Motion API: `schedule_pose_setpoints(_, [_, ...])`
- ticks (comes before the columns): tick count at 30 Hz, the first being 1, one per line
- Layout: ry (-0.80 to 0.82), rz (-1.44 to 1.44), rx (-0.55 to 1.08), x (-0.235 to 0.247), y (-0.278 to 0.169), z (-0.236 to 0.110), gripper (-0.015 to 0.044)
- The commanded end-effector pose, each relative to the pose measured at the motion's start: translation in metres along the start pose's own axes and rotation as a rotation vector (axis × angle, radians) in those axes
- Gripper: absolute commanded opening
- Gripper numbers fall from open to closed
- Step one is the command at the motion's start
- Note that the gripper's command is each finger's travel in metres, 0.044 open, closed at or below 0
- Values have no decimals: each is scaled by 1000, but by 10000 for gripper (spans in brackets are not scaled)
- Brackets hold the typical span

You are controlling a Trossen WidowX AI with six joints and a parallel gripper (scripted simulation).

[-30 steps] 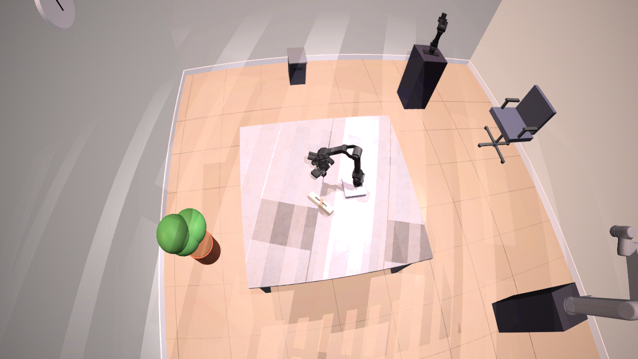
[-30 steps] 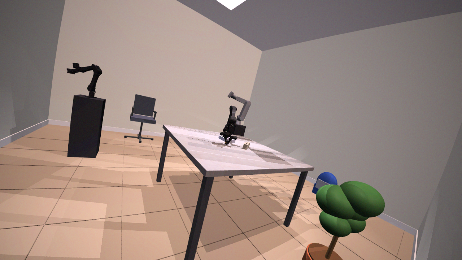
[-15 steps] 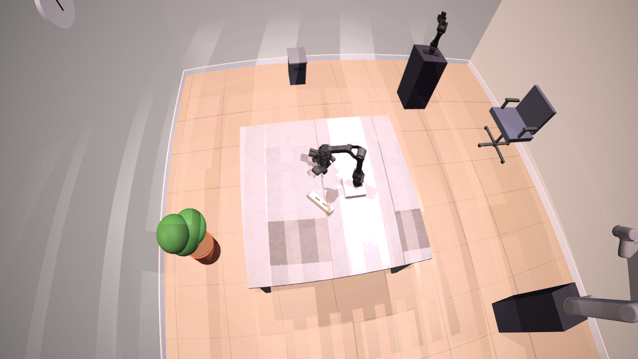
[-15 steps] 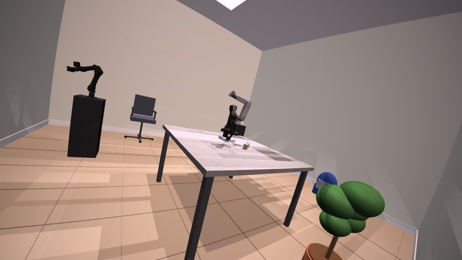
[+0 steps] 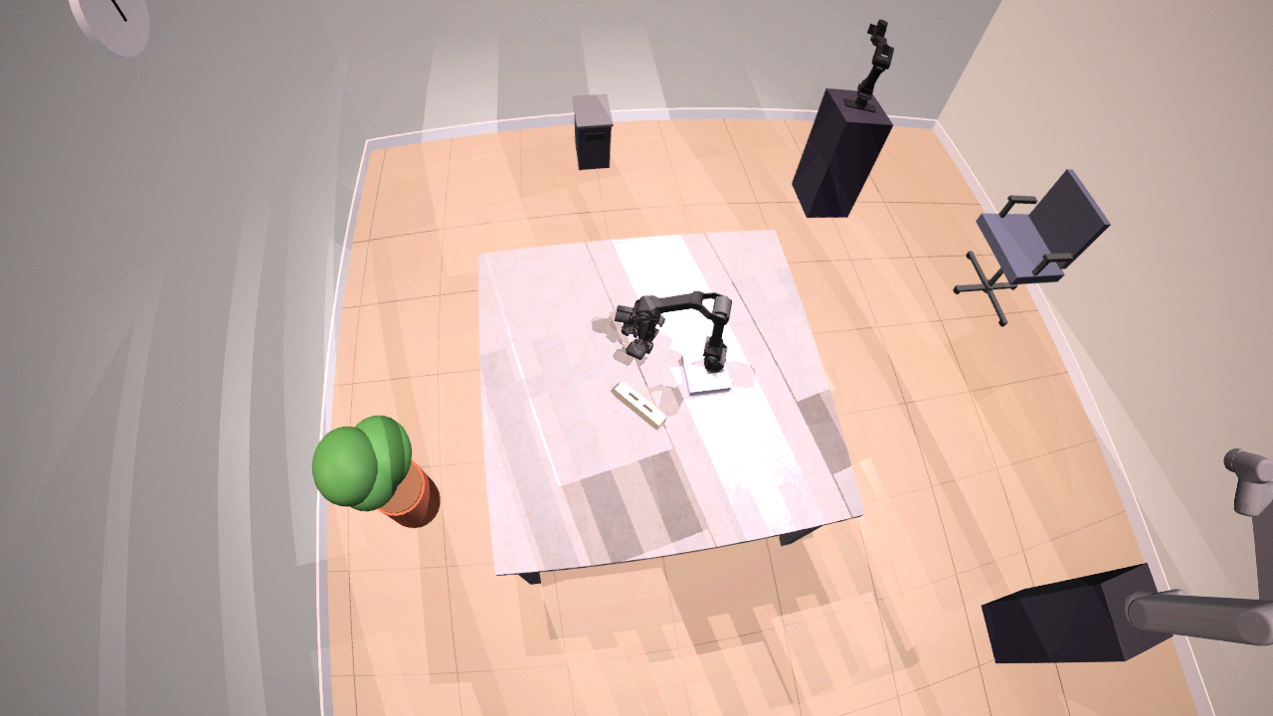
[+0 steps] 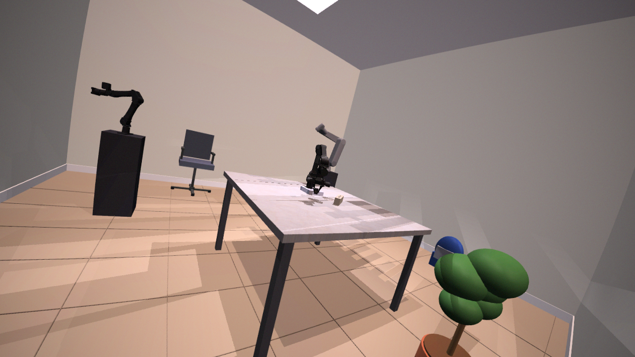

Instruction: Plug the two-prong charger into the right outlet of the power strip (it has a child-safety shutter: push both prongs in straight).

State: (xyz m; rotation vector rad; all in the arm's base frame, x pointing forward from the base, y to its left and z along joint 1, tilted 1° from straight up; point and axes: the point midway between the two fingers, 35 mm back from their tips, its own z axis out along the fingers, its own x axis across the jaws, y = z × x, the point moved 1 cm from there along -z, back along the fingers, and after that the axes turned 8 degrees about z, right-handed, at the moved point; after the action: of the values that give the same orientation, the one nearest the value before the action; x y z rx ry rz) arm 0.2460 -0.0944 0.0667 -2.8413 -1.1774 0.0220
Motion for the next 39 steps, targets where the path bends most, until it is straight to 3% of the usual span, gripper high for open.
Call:
schedule_pose_setpoints(1, [-6,-103,-10,6,-6,2,0])
schedule_pose_setpoints(39, [-55,-902,-17,49,-60,30,0])
